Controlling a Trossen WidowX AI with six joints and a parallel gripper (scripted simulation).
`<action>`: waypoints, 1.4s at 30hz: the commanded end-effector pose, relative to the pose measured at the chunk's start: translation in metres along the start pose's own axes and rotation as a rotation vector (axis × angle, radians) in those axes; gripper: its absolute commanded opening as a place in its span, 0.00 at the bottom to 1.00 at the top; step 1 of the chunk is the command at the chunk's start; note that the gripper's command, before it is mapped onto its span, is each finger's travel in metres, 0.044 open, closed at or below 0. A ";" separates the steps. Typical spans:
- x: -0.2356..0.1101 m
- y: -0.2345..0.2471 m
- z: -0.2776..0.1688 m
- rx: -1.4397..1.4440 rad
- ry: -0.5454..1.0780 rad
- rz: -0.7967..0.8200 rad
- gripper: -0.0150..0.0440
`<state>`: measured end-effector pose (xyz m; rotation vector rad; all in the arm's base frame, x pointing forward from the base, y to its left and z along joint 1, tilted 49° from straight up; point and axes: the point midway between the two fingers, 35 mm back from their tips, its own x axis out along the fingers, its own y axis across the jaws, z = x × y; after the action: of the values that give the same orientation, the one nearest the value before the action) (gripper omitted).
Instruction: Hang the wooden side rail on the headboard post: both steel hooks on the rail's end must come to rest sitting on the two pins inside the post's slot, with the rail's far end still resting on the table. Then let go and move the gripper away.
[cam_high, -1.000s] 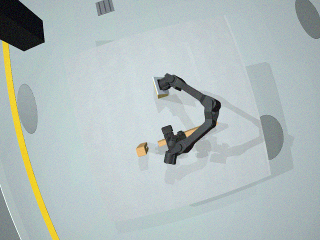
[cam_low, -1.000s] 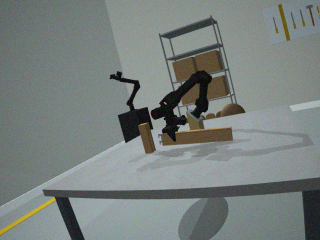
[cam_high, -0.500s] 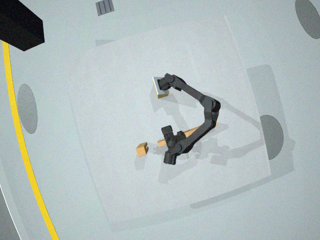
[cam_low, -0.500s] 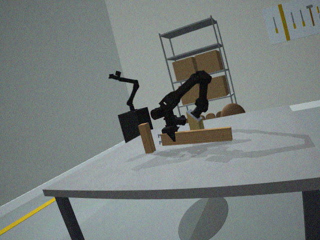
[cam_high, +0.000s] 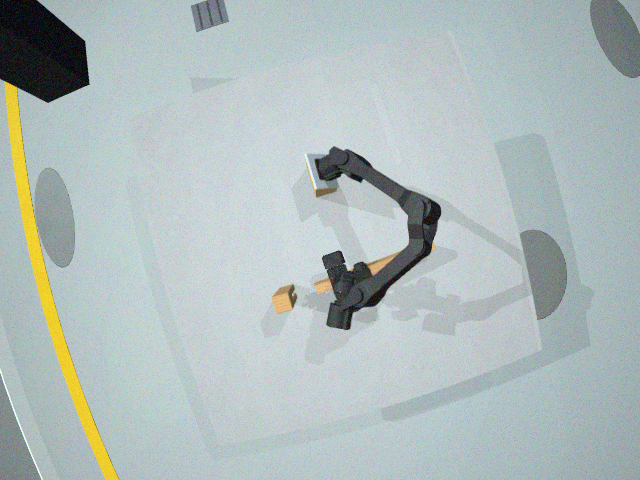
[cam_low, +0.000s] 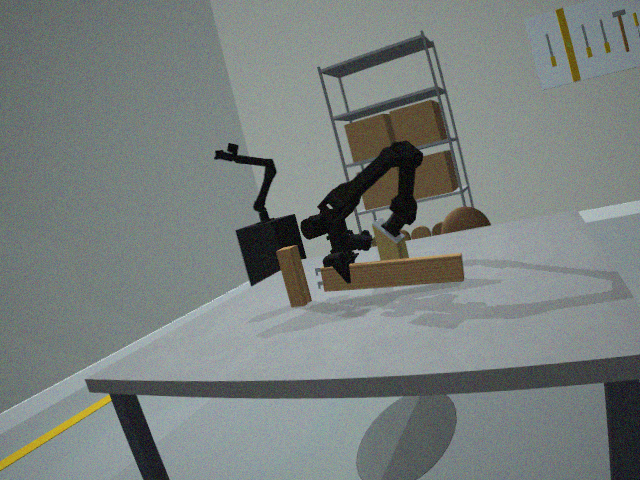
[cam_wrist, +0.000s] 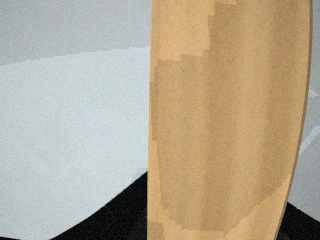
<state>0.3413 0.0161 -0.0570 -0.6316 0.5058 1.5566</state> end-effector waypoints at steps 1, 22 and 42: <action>-0.003 -0.001 -0.003 -0.003 0.003 -0.010 0.25; -0.001 0.000 -0.005 -0.003 0.003 -0.010 0.25; -0.003 -0.001 -0.007 -0.003 0.003 -0.010 0.25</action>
<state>0.3405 0.0145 -0.0609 -0.6273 0.5037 1.5556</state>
